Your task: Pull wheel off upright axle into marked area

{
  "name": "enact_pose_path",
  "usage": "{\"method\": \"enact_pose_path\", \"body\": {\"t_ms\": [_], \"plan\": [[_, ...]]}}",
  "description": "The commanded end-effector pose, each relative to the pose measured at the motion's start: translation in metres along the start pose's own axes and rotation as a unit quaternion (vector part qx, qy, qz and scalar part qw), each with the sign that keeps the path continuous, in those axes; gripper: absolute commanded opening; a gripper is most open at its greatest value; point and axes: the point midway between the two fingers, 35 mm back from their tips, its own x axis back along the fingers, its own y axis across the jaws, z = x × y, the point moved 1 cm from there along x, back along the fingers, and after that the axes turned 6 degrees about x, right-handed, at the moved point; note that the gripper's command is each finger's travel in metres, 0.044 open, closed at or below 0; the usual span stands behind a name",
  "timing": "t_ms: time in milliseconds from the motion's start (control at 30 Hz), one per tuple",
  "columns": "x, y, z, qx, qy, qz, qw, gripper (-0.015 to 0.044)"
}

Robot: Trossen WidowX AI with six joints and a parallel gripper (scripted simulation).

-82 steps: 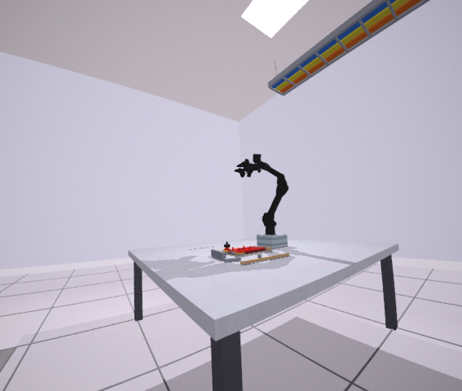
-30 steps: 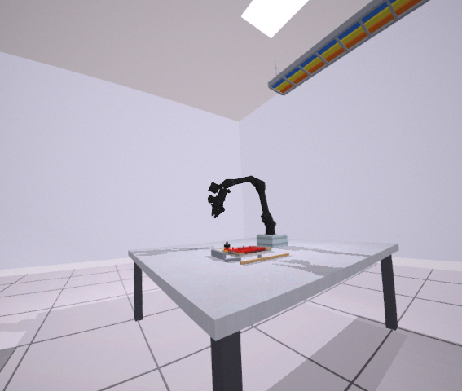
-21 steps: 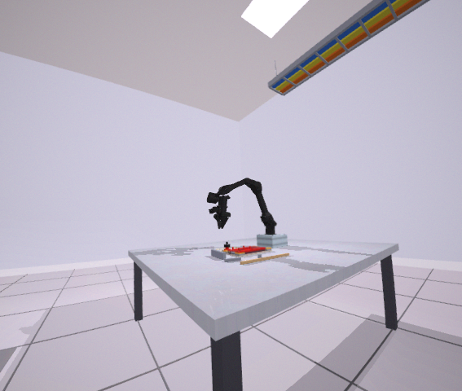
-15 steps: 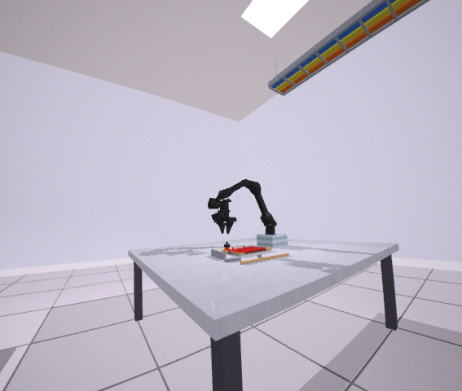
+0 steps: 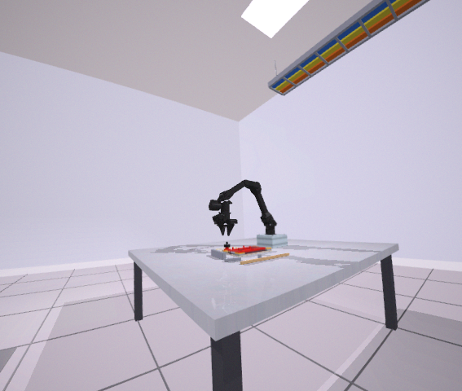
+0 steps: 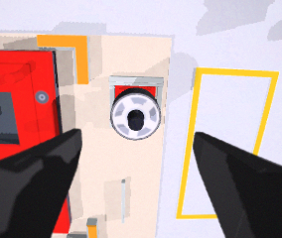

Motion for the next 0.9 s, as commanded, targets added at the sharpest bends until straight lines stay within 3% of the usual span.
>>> {"method": "enact_pose_path", "body": {"t_ms": [0, 167, 300, 433, 700, 867], "plan": [[-0.029, 0.0, 0.004, 0.002, 0.01, 0.0, 1.0, 0.03], [-0.059, 0.001, 0.007, 0.002, 0.01, 0.0, 1.0, 0.03], [-0.063, 0.001, 0.008, 0.002, 0.01, 0.0, 1.0, 0.03], [-0.059, 0.001, 0.008, 0.001, 0.014, -0.003, 1.0, 0.0195], [-0.059, 0.001, 0.008, 0.001, 0.014, -0.003, 1.0, 0.0142], [-0.058, 0.001, 0.008, 0.001, 0.014, -0.003, 1.0, 0.001]]}}
